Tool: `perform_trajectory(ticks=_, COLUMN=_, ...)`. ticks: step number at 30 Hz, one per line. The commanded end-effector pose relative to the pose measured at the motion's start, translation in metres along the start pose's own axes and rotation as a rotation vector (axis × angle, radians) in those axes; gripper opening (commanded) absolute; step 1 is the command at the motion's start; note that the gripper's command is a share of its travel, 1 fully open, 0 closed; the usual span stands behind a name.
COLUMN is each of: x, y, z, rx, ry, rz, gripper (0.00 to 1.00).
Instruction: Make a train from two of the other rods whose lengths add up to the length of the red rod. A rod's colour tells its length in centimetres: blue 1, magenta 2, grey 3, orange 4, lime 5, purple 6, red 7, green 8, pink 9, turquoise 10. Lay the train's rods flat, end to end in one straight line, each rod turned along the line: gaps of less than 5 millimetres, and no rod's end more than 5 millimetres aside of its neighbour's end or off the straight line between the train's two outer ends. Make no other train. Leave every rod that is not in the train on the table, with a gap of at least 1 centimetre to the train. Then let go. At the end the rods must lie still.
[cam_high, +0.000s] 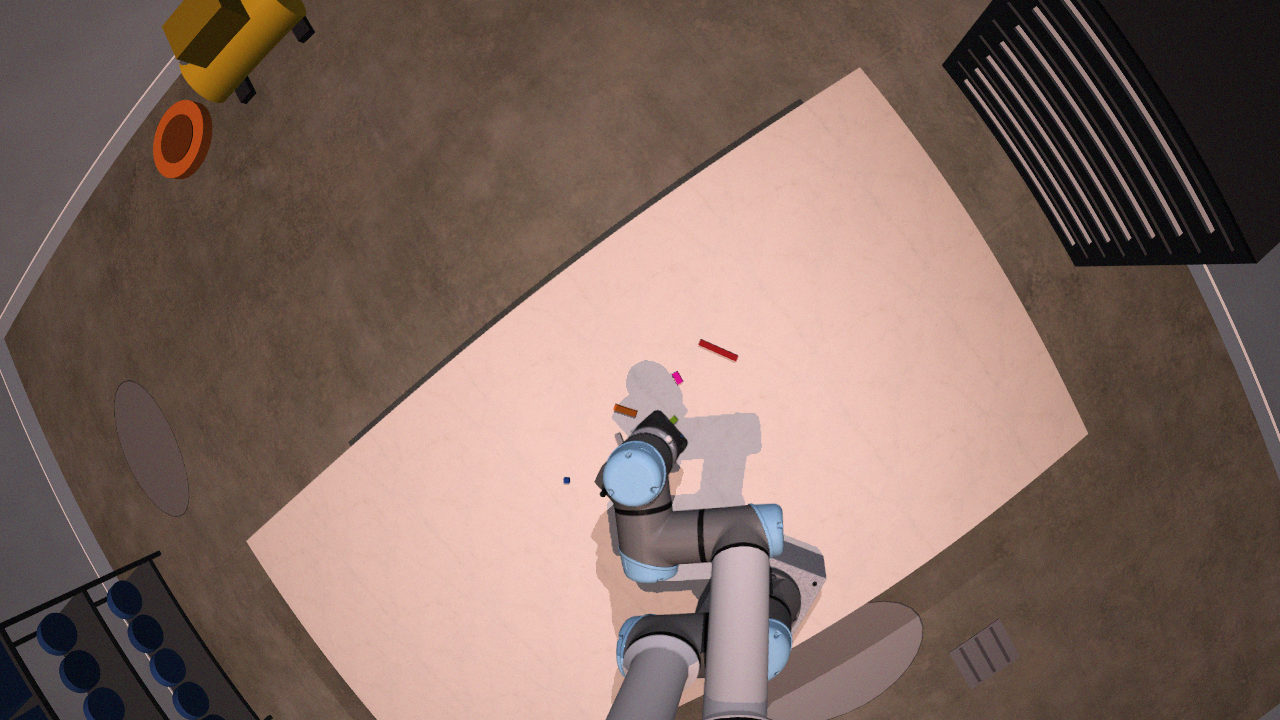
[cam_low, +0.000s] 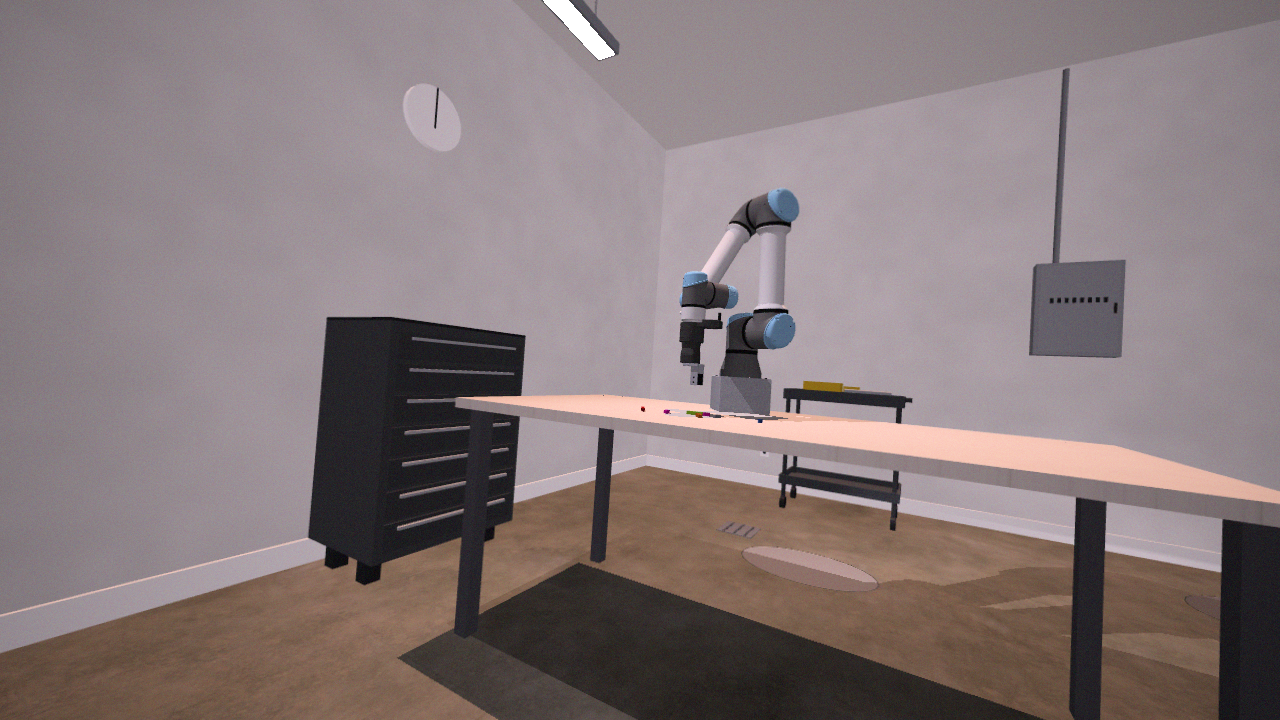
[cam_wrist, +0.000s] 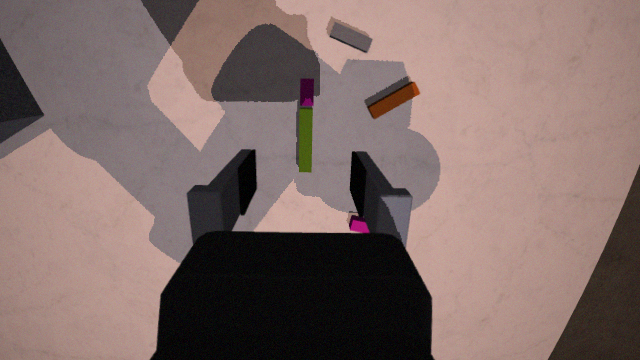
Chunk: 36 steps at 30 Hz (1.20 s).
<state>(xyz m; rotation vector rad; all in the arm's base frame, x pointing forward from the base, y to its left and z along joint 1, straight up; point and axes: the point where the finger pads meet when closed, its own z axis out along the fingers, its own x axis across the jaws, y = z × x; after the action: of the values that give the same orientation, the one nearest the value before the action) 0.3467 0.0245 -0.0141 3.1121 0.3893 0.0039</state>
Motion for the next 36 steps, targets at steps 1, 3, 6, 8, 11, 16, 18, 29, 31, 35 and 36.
perform_trajectory(ticks=1, x=0.0, y=0.0, z=0.0, rx=-0.001, ry=0.001, rz=0.0, gripper=1.0)
perform_trajectory(ticks=3, x=0.0, y=0.0, z=-0.001, rx=-0.001, ry=0.001, rz=0.0, gripper=1.0)
perform_trajectory(ticks=6, x=0.0, y=0.0, z=-0.005, rx=-0.001, ry=0.001, rz=0.0, gripper=1.0)
perform_trajectory(ticks=8, x=0.0, y=0.0, z=-0.01, rx=-0.001, ry=0.001, rz=0.0, gripper=1.0)
perform_trajectory(ticks=11, x=0.0, y=0.0, z=-0.021, rx=-0.001, ry=0.001, rz=0.0, gripper=1.0)
perform_trajectory(ticks=16, x=0.0, y=0.0, z=-0.034, rx=-0.001, ry=0.001, rz=0.0, gripper=1.0)
perform_trajectory(ticks=18, x=0.0, y=0.0, z=-0.044, rx=-0.001, ry=0.001, rz=0.0, gripper=1.0)
perform_trajectory(ticks=29, x=0.0, y=0.0, z=-0.087, rx=-0.001, ry=0.001, rz=0.0, gripper=1.0)
perform_trajectory(ticks=31, x=0.0, y=0.0, z=-0.089, rx=-0.001, ry=0.001, rz=0.0, gripper=1.0)
perform_trajectory(ticks=35, x=0.0, y=0.0, z=-0.091, rx=-0.001, ry=0.001, rz=0.0, gripper=1.0)
perform_trajectory(ticks=36, x=0.0, y=0.0, z=-0.091, rx=-0.001, ry=0.001, rz=0.0, gripper=1.0)
